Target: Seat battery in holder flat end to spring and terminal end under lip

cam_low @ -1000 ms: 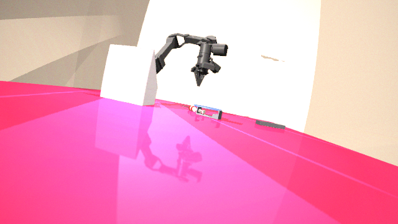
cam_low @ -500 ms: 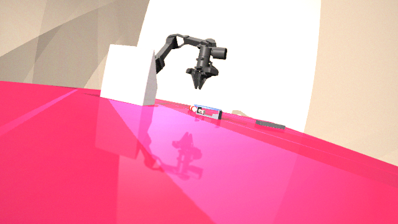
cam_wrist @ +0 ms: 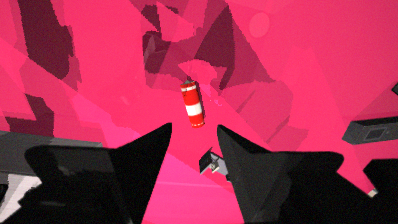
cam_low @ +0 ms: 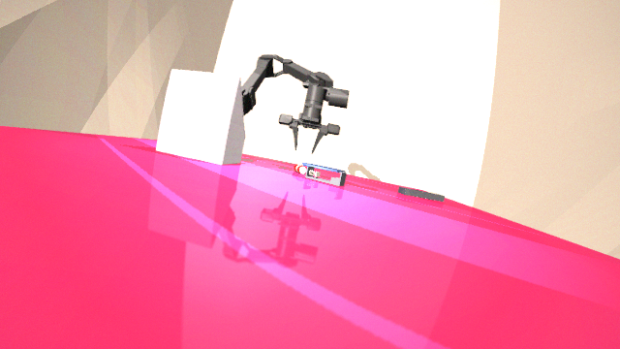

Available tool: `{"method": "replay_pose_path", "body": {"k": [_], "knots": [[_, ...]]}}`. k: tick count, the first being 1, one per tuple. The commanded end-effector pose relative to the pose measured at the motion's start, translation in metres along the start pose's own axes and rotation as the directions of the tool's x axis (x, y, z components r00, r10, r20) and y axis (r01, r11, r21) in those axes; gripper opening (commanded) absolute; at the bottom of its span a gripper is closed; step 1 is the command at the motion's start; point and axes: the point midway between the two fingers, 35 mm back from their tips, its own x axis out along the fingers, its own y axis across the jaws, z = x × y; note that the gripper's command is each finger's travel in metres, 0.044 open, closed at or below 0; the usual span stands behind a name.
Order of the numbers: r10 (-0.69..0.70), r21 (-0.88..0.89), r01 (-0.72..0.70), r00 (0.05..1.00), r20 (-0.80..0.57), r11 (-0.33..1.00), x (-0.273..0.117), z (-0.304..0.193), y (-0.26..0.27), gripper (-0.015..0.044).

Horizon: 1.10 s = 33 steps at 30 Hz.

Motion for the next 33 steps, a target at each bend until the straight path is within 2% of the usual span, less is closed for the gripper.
{"method": "replay_pose_path", "body": {"k": [1, 12, 33], "knots": [[-0.004, -0.288, 0.009, 1.0, 0.015, 0.958, 0.011, 0.006, 0.002, 0.0237], [-0.004, -0.288, 0.008, 1.0, 0.015, 0.958, 0.012, 0.006, 0.002, 0.0237], [-0.004, -0.288, 0.008, 1.0, 0.014, 0.957, 0.046, 0.006, 0.001, 0.0237]]}}
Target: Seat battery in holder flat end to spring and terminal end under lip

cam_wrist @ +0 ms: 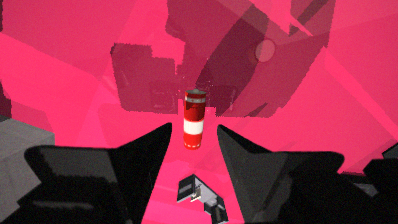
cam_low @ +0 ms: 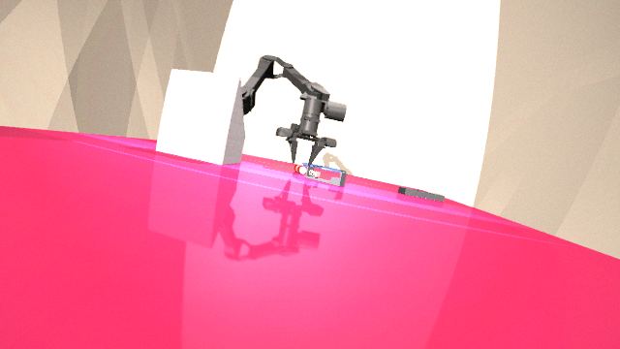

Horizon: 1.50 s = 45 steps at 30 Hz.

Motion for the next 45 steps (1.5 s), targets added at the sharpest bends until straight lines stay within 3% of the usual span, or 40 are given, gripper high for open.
{"method": "replay_pose_path", "body": {"k": [1, 11, 17, 18, 26, 33, 39, 45], "knots": [[0.0, 0.006, 0.0, 1.0, 0.002, 1.0, 0.008, 0.0, 0.0, 0.0237], [-0.002, 0.006, 0.001, 1.0, 0.005, 1.0, 0.021, 0.002, 0.001, 0.0237], [-0.002, 0.006, 0.001, 1.0, 0.005, 1.0, 0.021, 0.002, 0.001, 0.008], [-0.002, 0.006, 0.001, 1.0, 0.005, 1.0, 0.021, 0.002, 0.001, 0.0076], [-0.001, 0.006, 0.001, 1.0, 0.005, 1.0, 0.02, 0.001, 0.001, 0.0076], [0.0, 0.006, 0.0, 1.0, 0.003, 1.0, -0.024, 0.001, 0.001, 0.0076], [-0.001, 0.016, 0.001, 1.0, 0.003, 1.0, -0.029, 0.0, 0.001, 0.0076], [0.0, 0.334, 0.002, 1.0, -0.005, 0.943, -0.033, -0.018, -0.008, 0.0076]]}}
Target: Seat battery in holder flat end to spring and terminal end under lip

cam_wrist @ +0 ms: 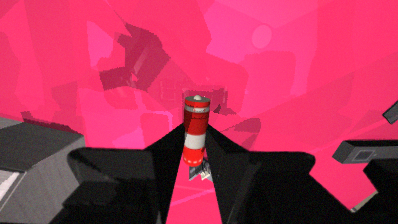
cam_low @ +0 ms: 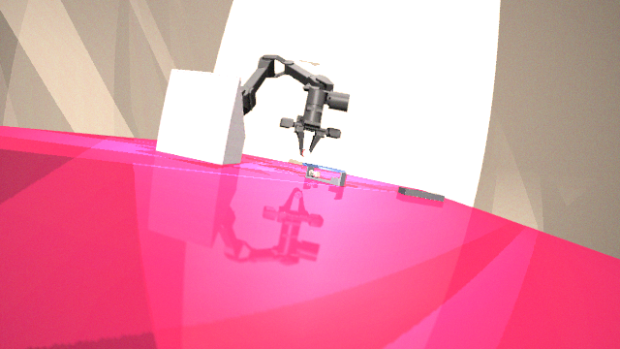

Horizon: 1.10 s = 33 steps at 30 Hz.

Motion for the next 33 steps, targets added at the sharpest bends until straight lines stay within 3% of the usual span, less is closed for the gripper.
{"method": "replay_pose_path", "body": {"k": [1, 9, 18, 25, 33], "knots": [[-0.002, 0.23, 0.003, 1.0, -0.004, 0.973, -0.005, -0.012, -0.009, 0.0076], [-0.003, 0.658, 0.009, 1.0, -0.011, 0.753, -0.011, -0.039, -0.023, 0.0076], [-0.002, 0.949, 0.015, 1.0, -0.015, 0.314, -0.017, -0.071, -0.036, 0.0076], [-0.001, 0.996, 0.016, 1.0, -0.016, -0.093, -0.021, -0.098, -0.042, 0.0076], [0.001, 0.844, 0.012, 1.0, -0.014, -0.535, -0.025, -0.13, -0.046, 0.0076]]}}
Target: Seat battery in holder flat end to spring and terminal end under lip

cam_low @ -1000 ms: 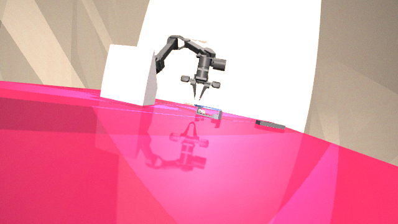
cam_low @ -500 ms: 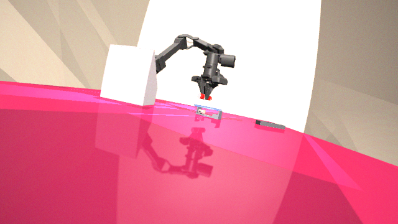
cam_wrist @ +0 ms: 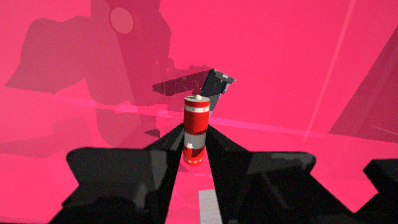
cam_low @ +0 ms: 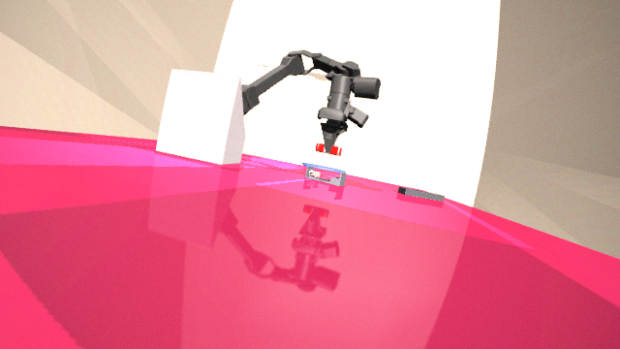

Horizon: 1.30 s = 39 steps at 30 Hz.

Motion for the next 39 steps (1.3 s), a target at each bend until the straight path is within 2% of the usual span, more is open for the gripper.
{"method": "replay_pose_path", "body": {"k": [1, 4, 14, 39], "knots": [[-0.004, 0.265, 0.004, 1.0, -0.001, 0.964, -0.003, 0.008, -0.018, 0.0076], [-0.002, 0.347, 0.002, 1.0, -0.001, 0.938, -0.003, 0.01, -0.023, 0.0076], [-0.001, 0.335, -0.003, 1.0, 0.009, 0.942, -0.002, 0.011, -0.023, 0.0076], [-0.096, 0.339, 0.01, 0.966, 0.24, 0.941, 0.036, 0.016, -0.023, 0.0076]]}}
